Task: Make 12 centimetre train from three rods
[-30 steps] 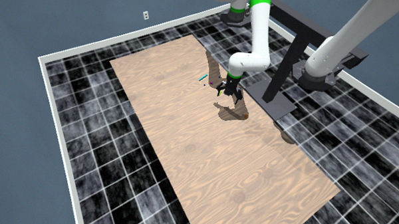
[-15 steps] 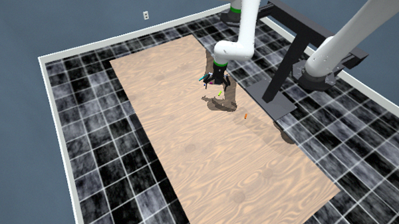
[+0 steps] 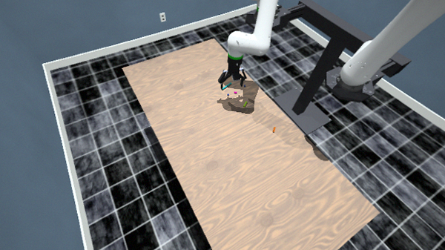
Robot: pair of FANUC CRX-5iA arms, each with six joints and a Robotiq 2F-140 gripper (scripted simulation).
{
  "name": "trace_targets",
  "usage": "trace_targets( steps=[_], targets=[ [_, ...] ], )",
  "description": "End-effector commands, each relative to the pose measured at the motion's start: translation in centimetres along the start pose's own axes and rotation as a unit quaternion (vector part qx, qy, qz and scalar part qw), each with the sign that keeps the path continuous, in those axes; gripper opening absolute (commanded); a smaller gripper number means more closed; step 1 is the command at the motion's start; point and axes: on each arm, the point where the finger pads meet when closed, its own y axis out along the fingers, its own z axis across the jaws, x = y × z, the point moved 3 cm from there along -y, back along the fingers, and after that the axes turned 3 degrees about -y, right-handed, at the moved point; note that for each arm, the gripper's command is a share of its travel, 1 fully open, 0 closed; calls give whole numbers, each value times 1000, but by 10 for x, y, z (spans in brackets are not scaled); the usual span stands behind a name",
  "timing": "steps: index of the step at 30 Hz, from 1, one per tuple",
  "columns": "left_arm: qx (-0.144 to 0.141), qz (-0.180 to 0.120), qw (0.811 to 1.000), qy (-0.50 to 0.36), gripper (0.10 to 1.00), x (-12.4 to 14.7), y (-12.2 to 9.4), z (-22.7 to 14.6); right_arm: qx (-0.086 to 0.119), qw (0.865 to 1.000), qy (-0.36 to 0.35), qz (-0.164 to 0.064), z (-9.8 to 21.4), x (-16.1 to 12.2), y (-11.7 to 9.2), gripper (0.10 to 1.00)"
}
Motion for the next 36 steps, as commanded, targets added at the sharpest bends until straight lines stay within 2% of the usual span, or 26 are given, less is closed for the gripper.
trace_targets(
  steps=[1, 6, 9, 36],
  targets=[
    [0, 1, 1000, 0, 1000, 0, -1, 0, 0, 998, -65, 10, 4, 42, -4, 1000],
    [0, 1, 1000, 0, 1000, 0, -1, 0, 1, 992, -127, 10, 2, 84, -5, 1000],
    [0, 1, 1000, 0, 1000, 0, -1, 0, 1, 989, -146, 10, 1, 98, -6, 1000],
    [0, 1, 1000, 0, 1000, 0, -1, 0, 1, 989, -148, 10, 1, 99, -6, 1000]
  ],
)
